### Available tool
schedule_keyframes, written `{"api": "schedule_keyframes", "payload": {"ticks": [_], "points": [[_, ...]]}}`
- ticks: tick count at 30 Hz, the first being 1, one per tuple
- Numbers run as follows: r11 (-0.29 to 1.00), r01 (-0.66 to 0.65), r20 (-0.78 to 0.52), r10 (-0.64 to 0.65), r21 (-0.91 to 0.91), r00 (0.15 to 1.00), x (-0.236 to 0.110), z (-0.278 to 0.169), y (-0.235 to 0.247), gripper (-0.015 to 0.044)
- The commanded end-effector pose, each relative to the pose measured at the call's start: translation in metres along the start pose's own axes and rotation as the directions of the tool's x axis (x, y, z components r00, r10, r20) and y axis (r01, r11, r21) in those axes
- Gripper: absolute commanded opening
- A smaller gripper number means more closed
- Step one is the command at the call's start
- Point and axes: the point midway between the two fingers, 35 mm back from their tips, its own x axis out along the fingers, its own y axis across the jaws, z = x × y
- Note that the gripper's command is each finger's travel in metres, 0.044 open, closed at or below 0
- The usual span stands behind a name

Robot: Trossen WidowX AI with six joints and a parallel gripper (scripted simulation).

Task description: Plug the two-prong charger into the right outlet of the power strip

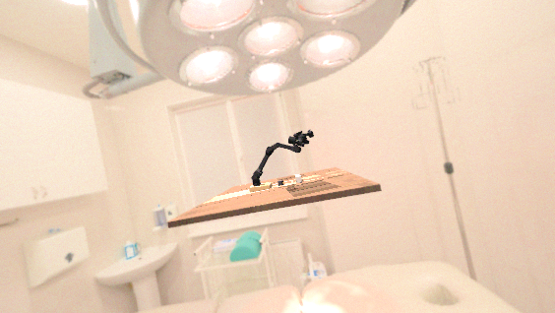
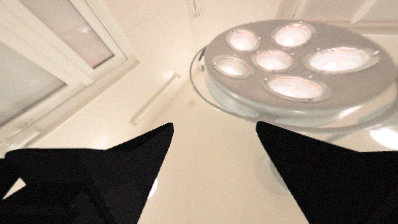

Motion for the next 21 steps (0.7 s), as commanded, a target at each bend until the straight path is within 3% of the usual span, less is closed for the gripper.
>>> {"api": "schedule_keyframes", "payload": {"ticks": [1,11,21], "points": [[1.0,-0.003,0.0,0.003,0.007,1.0,0.0,0.0,0.0,0.0426],[0.903,-0.163,0.036,0.162,0.399,0.986,0.001,0.008,0.021,0.044],[0.617,-0.303,0.114,0.326,0.726,0.938,-0.007,0.025,0.038,0.044]]}}
